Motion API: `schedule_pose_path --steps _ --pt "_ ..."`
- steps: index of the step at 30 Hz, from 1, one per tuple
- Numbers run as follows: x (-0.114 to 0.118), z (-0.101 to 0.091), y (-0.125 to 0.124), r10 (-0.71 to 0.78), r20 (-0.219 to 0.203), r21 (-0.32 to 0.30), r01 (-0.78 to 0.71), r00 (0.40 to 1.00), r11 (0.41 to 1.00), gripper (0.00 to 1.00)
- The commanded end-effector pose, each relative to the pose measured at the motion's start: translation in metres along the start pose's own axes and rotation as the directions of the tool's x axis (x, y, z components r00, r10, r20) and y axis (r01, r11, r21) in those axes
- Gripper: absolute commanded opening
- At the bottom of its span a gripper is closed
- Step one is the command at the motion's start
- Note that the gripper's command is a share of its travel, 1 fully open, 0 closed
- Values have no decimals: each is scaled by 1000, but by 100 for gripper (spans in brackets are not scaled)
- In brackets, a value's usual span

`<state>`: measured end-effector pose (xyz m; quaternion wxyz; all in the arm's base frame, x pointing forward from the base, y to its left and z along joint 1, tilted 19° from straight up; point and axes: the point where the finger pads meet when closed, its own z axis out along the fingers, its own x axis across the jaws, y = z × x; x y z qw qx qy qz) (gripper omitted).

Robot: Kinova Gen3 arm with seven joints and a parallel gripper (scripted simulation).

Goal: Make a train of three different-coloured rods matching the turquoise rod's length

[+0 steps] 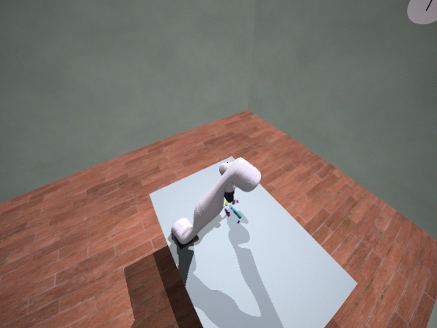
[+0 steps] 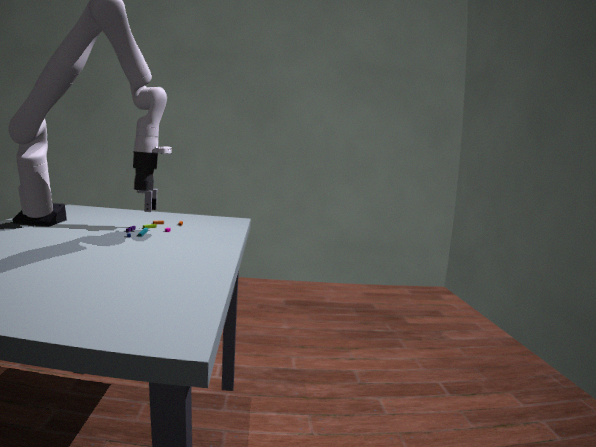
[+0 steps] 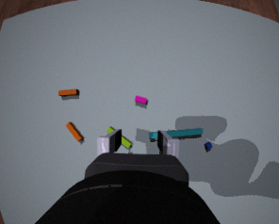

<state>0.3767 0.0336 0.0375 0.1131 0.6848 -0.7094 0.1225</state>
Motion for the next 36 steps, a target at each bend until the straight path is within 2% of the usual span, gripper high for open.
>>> schedule_pose_path --steps 1,36 --pt "0 -1 0 0 1 2 0 1000 1000 100" --pt "0 -1 0 0 1 2 0 1000 1000 100"
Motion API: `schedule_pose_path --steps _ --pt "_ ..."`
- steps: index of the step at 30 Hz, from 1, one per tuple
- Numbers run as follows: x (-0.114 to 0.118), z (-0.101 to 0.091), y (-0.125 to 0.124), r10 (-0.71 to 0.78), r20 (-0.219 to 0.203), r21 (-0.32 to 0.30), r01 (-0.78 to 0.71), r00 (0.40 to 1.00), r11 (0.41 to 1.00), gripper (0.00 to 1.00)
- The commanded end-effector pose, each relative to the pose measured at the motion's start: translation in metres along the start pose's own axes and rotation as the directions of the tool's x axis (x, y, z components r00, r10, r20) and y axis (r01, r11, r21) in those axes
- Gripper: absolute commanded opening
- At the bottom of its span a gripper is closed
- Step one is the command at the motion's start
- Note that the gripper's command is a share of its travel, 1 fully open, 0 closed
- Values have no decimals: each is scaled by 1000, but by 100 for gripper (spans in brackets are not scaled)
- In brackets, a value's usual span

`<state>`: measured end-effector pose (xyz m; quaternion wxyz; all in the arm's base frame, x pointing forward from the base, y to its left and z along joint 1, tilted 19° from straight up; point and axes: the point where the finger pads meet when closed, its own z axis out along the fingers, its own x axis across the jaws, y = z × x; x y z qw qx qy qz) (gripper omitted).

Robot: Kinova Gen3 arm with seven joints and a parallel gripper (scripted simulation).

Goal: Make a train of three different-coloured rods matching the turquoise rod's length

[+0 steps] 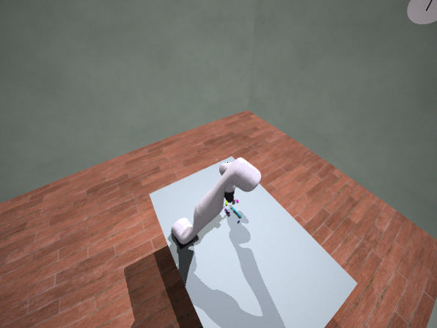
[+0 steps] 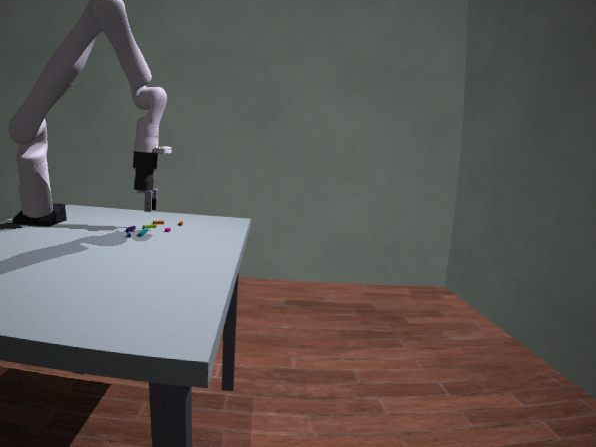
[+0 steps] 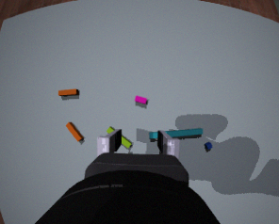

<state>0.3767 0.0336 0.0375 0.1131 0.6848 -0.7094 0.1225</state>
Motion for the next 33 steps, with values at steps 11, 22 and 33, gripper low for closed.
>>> schedule_pose_path --steps 11,22,33 --pt "0 -1 0 0 1 2 0 1000 1000 100" --pt "-5 0 -1 -83 -2 0 83 997 997 100" --pt "-18 1 -2 -310 -5 -6 310 951 951 100"
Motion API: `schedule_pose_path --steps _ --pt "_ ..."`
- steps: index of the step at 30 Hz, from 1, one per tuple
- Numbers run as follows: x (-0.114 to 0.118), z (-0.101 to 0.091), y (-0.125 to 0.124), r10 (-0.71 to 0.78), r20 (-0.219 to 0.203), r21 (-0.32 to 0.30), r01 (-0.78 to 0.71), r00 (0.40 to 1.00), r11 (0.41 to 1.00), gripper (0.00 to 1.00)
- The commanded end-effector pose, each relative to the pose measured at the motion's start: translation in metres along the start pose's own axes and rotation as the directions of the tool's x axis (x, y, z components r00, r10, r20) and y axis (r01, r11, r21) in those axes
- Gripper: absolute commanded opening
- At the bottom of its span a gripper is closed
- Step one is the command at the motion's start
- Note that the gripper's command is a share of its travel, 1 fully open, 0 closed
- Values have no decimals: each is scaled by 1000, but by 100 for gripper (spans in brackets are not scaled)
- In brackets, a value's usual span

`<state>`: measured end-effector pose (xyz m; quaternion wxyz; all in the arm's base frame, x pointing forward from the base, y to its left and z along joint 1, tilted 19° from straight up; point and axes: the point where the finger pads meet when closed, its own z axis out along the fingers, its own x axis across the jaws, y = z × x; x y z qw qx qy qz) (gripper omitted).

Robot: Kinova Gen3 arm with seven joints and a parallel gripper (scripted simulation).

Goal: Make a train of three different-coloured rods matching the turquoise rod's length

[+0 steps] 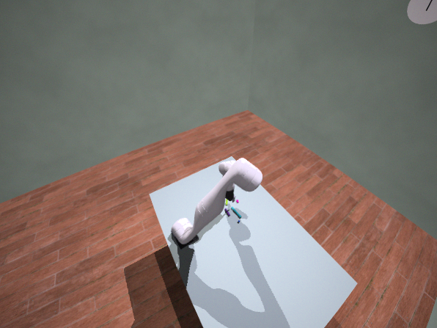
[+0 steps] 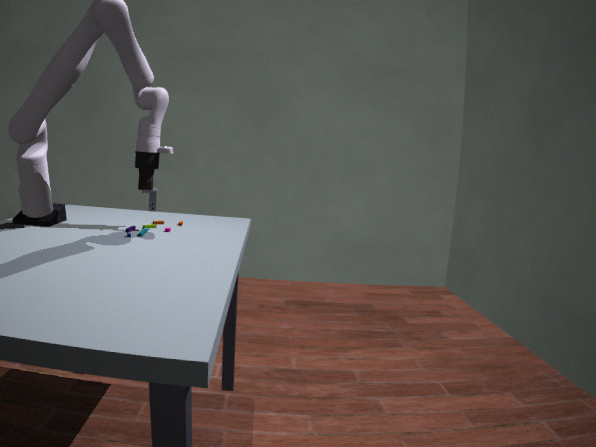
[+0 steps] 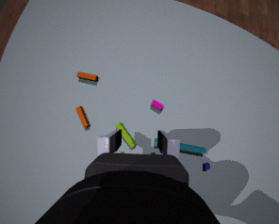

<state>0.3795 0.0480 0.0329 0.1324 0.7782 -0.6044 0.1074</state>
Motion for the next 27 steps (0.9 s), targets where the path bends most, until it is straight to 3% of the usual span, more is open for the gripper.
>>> schedule_pose_path --steps 1,11,16,24,26,27 --pt "-5 2 -1 -65 2 -5 65 998 998 100" --pt "-22 3 -6 -375 3 -8 375 927 927 100" --pt "-33 3 -9 -565 4 -7 565 825 825 100" --pt "-48 2 -12 -795 5 -2 795 607 607 100" --pt "-48 2 -12 -795 5 -2 795 607 607 100" --pt "-50 2 -13 -816 4 -1 816 579 579 100"
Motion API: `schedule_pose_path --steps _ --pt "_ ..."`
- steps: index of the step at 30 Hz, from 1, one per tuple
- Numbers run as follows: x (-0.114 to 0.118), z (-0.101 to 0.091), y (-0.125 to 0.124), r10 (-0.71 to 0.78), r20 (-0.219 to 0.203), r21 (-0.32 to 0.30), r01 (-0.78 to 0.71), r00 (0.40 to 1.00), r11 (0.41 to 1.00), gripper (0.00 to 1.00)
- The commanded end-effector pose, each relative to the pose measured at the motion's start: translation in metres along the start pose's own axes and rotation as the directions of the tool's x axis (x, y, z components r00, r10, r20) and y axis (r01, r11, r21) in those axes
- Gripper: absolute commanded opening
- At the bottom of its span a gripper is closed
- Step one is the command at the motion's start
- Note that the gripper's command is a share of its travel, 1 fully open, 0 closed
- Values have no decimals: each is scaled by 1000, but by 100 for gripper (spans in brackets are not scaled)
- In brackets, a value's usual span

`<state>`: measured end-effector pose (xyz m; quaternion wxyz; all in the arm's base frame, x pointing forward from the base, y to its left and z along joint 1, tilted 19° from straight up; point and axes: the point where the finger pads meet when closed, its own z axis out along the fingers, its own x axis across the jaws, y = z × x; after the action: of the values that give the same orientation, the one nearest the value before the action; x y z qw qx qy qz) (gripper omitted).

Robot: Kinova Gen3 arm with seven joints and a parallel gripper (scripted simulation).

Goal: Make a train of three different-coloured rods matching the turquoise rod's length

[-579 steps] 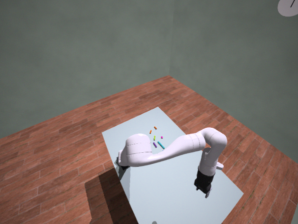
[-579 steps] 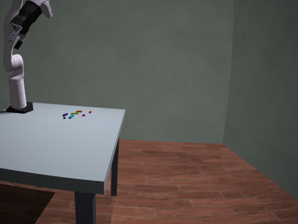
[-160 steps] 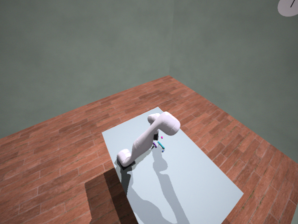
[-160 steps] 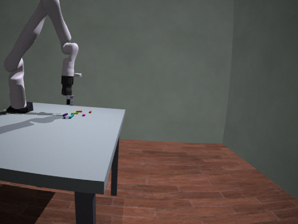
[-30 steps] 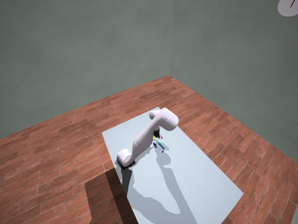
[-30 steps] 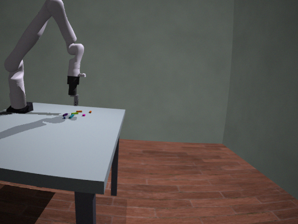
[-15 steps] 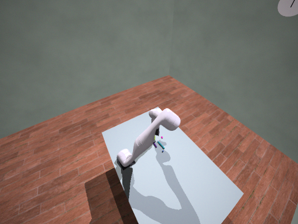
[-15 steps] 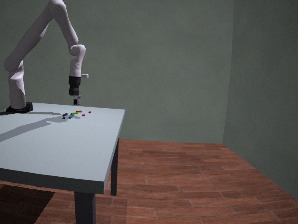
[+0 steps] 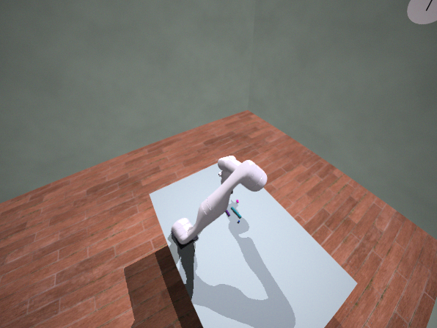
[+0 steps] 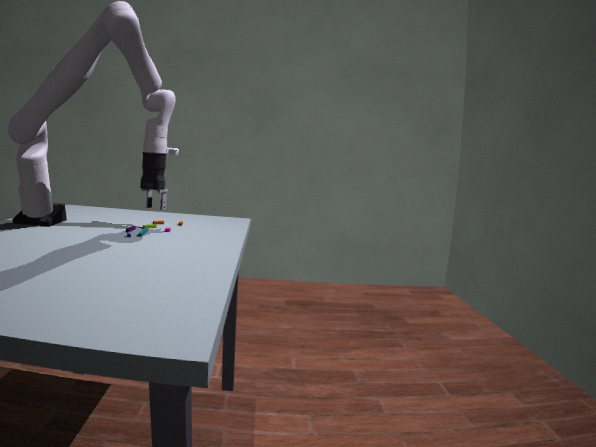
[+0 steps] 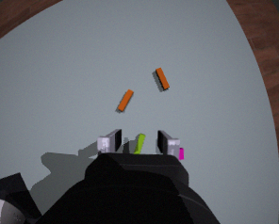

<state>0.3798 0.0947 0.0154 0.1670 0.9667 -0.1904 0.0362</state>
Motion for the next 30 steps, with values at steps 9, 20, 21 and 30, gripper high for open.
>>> schedule_pose_path --steps 9,20,21,30 --pt "-5 0 -11 -255 0 7 255 967 967 100" --pt "-7 -1 -14 -340 -2 9 340 940 940 100" --pt "-7 -1 -14 -343 -2 9 343 939 939 100" --pt "-7 -1 -14 -345 -3 9 345 938 938 100"
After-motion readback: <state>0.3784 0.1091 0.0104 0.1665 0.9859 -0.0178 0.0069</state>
